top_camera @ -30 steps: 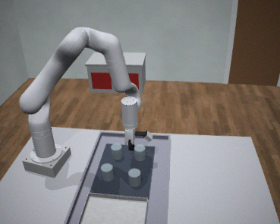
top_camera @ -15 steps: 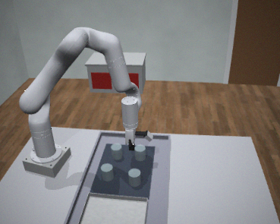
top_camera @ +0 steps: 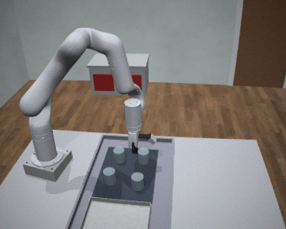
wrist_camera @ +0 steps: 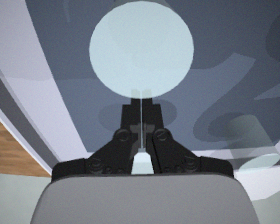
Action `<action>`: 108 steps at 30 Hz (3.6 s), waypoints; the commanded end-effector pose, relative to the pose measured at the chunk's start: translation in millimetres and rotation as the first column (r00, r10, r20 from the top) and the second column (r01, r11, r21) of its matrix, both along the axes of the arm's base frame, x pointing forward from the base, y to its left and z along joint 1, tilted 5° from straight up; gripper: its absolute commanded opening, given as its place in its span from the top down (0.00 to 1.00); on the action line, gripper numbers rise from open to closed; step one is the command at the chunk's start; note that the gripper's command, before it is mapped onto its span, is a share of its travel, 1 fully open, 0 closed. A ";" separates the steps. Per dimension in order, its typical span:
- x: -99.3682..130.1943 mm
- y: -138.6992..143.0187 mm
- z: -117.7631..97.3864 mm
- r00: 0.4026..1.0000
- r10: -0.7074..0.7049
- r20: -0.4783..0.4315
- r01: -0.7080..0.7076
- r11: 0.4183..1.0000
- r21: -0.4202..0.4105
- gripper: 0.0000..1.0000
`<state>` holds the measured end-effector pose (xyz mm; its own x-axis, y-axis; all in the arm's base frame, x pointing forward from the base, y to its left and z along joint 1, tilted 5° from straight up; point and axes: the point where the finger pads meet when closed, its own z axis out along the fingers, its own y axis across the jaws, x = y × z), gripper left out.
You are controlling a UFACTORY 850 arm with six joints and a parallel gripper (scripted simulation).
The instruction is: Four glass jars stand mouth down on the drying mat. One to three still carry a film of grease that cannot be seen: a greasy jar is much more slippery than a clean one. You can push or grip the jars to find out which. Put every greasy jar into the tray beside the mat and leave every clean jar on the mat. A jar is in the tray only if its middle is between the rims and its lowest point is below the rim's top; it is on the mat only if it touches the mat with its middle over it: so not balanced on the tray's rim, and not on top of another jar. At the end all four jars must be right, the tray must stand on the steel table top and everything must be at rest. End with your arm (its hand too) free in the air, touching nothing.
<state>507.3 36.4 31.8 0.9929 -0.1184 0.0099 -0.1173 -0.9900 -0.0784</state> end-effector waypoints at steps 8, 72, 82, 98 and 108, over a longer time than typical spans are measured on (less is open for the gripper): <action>2.1 -0.2 1.7 1.000 0.000 0.002 0.000 1.000 0.000 1.00; -18.5 2.5 -2.4 1.000 0.000 0.002 0.000 1.000 0.000 1.00; -18.5 2.5 -2.4 1.000 0.000 0.002 0.000 1.000 0.000 1.00; -18.5 2.5 -2.4 1.000 0.000 0.002 0.000 1.000 0.000 1.00; -18.5 2.5 -2.4 1.000 0.000 0.002 0.000 1.000 0.000 1.00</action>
<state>488.0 38.9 28.8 0.9929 -0.1184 0.0099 -0.1173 -0.9900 -0.0783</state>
